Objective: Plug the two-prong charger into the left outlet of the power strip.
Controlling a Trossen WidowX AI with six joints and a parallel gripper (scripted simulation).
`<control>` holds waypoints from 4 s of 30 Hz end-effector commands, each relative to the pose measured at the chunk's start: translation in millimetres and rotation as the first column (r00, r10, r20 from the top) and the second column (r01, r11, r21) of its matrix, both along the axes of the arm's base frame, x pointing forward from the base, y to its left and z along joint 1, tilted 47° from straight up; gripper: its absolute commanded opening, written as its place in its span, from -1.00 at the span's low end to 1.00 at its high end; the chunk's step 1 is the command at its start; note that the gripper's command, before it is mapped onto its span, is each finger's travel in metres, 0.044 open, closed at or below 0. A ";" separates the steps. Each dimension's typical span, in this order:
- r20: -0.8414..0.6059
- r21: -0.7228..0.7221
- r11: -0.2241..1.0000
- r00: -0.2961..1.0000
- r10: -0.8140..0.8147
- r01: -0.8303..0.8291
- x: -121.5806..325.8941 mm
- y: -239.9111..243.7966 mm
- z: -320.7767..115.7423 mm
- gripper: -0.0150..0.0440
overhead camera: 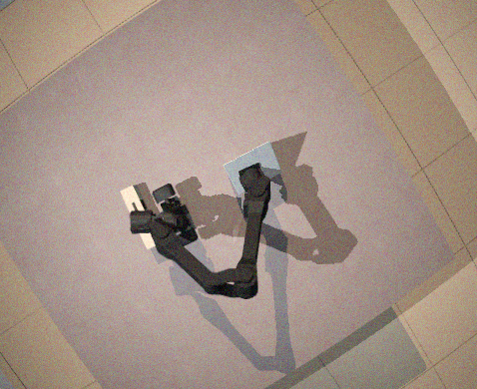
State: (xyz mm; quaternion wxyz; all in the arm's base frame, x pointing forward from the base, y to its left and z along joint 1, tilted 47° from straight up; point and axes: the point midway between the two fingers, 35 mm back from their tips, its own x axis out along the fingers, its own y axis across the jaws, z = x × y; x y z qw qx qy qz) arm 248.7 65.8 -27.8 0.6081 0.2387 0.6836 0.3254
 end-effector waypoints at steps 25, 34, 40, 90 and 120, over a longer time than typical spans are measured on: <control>-0.014 -0.005 1.000 1.000 -0.023 0.022 34.4 -0.6 -4.8 -0.49; -0.021 -0.006 1.000 0.999 -0.029 0.029 43.9 0.2 -6.4 -0.49; -0.021 -0.006 1.000 0.999 -0.029 0.029 44.6 0.3 -6.4 -0.49; -0.021 -0.006 1.000 0.999 -0.029 0.029 47.7 0.6 -5.4 -0.49; -0.021 -0.006 1.000 0.999 -0.029 0.029 50.1 0.7 -5.4 -0.49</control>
